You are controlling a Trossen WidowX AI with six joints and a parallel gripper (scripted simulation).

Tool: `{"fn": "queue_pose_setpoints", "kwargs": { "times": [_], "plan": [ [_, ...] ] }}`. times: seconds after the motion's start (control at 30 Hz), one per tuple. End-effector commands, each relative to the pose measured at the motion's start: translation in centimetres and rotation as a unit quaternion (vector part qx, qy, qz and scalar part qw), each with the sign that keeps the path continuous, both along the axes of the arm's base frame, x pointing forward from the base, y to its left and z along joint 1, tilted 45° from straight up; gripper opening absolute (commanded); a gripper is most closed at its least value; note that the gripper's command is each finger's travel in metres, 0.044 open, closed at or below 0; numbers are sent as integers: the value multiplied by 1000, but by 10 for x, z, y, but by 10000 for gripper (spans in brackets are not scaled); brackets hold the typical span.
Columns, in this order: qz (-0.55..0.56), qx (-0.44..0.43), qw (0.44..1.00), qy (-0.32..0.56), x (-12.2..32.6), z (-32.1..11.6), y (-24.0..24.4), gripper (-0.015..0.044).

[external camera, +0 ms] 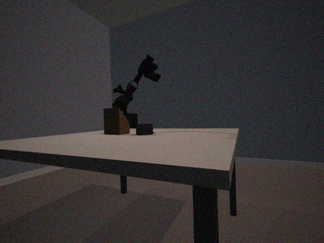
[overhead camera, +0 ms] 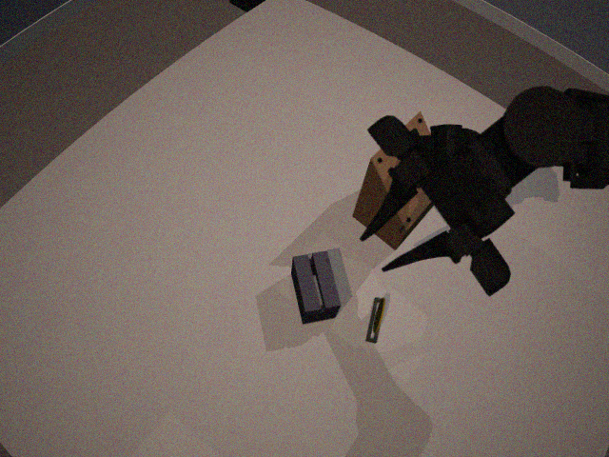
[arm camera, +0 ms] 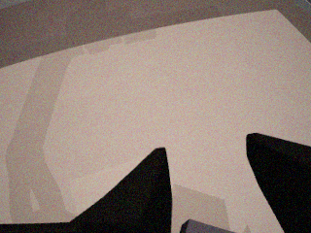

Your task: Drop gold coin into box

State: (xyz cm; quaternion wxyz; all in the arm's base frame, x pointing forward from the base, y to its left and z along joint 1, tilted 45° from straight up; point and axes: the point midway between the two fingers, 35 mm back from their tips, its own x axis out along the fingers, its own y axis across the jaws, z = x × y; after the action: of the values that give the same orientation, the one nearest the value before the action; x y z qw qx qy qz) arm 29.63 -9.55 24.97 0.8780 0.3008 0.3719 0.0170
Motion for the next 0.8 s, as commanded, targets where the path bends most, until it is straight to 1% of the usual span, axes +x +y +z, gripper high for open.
{"fn": "queue_pose_setpoints", "kwargs": {
  "times": [0.0,0.17,0.37,0.43,0.6,0.77],
  "plan": [
    [113,7,993,40,0,-43,47,161],
    [275,10,958,82,-18,-95,112,161],
    [469,24,876,108,-69,-147,180,161],
    [489,26,865,111,-76,-151,187,161],
    [489,26,865,110,-69,-151,189,161],
    [489,27,865,110,-69,-174,213,161]
  ]
}}
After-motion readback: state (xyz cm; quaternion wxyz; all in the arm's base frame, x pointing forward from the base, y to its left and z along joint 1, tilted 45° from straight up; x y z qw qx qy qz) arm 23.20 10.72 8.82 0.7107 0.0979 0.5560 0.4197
